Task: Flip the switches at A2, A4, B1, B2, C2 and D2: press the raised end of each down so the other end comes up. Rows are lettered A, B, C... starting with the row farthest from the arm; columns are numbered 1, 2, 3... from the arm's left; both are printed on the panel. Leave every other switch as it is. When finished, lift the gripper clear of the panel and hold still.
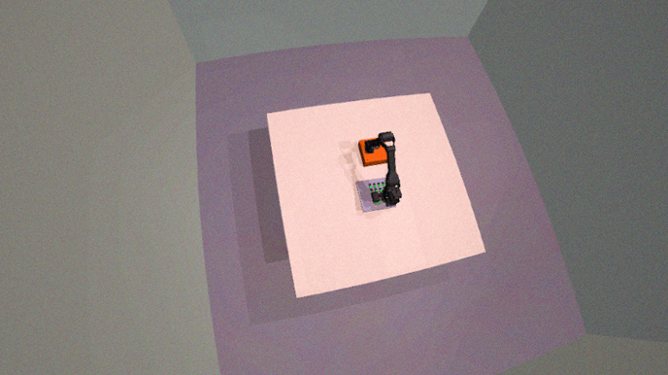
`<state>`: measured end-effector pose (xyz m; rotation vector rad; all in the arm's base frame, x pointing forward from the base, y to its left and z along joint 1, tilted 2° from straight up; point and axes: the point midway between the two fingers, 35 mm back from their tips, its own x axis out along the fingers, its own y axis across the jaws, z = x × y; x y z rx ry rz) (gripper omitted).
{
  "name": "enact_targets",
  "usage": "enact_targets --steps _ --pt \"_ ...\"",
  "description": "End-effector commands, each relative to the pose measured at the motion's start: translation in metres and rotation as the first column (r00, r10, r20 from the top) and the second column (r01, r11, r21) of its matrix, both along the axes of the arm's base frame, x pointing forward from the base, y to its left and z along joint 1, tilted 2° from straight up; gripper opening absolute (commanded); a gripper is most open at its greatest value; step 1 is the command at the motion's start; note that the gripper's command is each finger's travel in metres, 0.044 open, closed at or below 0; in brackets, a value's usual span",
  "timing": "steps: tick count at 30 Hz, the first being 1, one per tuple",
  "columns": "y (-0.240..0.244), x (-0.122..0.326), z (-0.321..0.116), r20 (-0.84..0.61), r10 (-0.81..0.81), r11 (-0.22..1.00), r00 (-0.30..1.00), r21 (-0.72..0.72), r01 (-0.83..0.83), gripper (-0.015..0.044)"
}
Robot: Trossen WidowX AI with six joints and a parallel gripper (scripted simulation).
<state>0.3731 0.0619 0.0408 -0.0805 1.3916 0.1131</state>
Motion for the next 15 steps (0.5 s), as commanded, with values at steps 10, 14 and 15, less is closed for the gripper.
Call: enact_targets --steps 10,14,15 --pt "0.0010 0.0004 -0.0024 -0.001 -0.002 1.000 1.000 0.005 0.002 0.0000" --pt "0.0010 0.0005 -0.0029 -0.001 -0.002 1.000 1.000 0.005 0.002 0.0000" --pt "0.0010 0.0005 -0.0030 -0.001 -0.002 1.000 1.000 0.005 0.002 0.0000"
